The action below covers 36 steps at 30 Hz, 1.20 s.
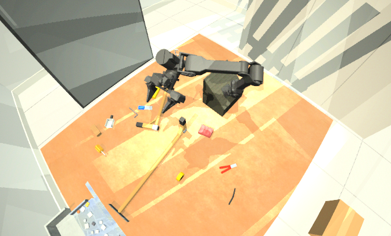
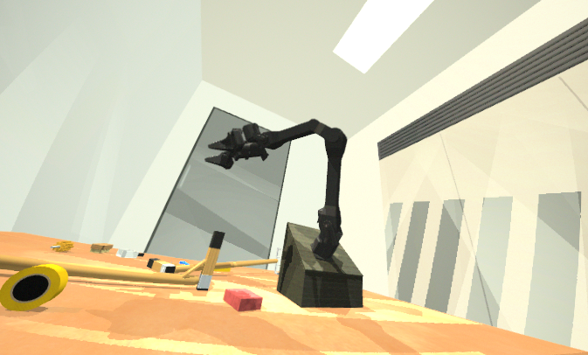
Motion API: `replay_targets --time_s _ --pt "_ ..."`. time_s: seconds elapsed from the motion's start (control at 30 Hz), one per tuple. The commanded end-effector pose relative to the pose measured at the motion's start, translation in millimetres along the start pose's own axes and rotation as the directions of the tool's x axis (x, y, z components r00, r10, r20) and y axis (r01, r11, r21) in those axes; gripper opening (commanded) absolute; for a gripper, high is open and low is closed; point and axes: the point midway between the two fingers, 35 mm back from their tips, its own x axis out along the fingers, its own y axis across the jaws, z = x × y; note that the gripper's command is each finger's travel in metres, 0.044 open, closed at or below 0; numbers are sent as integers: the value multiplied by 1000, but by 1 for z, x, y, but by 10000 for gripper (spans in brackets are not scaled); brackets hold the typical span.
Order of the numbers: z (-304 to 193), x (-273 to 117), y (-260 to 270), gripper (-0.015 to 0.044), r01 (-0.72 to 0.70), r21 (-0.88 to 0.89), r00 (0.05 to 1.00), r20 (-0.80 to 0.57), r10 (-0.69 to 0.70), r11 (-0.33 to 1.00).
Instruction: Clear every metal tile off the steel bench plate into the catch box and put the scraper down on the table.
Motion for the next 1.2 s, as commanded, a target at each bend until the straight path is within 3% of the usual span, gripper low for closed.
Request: replay_targets --time_s 0.0,1.17 --pt "3 -17 5 440 2 -7 999 38 -1 1000" --pt "-37 -130 28 440 48 -23 957 287 -40 999"
